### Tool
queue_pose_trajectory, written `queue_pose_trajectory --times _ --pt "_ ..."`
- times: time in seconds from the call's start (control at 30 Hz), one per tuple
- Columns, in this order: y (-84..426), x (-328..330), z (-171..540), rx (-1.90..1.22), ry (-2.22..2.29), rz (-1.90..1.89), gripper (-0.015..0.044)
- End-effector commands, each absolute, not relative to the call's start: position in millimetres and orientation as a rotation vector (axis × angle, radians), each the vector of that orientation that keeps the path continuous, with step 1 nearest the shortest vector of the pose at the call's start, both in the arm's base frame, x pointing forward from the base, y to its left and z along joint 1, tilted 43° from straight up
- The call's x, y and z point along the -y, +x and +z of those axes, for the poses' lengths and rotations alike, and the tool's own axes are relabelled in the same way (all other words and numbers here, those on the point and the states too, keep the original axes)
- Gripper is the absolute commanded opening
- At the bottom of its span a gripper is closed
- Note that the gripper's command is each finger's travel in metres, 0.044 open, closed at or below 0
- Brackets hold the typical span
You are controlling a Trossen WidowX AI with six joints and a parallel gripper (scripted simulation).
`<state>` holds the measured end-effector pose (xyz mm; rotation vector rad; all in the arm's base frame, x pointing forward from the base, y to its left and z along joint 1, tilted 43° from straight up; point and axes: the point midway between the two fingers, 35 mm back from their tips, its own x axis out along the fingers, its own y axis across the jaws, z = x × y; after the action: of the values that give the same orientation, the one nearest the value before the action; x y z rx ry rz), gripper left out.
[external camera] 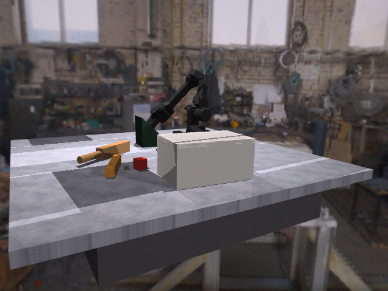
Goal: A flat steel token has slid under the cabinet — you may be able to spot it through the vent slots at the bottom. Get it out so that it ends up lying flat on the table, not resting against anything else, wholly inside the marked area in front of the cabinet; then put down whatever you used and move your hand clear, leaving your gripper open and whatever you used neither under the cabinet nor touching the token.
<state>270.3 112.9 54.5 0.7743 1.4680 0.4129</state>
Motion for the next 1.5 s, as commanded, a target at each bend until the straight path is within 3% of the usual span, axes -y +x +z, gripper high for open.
queue_pose_trajectory --times 0.0,1.47 --pt "277 -112 55 -1.465 0.772 0.418 0.0000" --pt "328 -101 52 -1.462 0.772 0.418 0.0000"
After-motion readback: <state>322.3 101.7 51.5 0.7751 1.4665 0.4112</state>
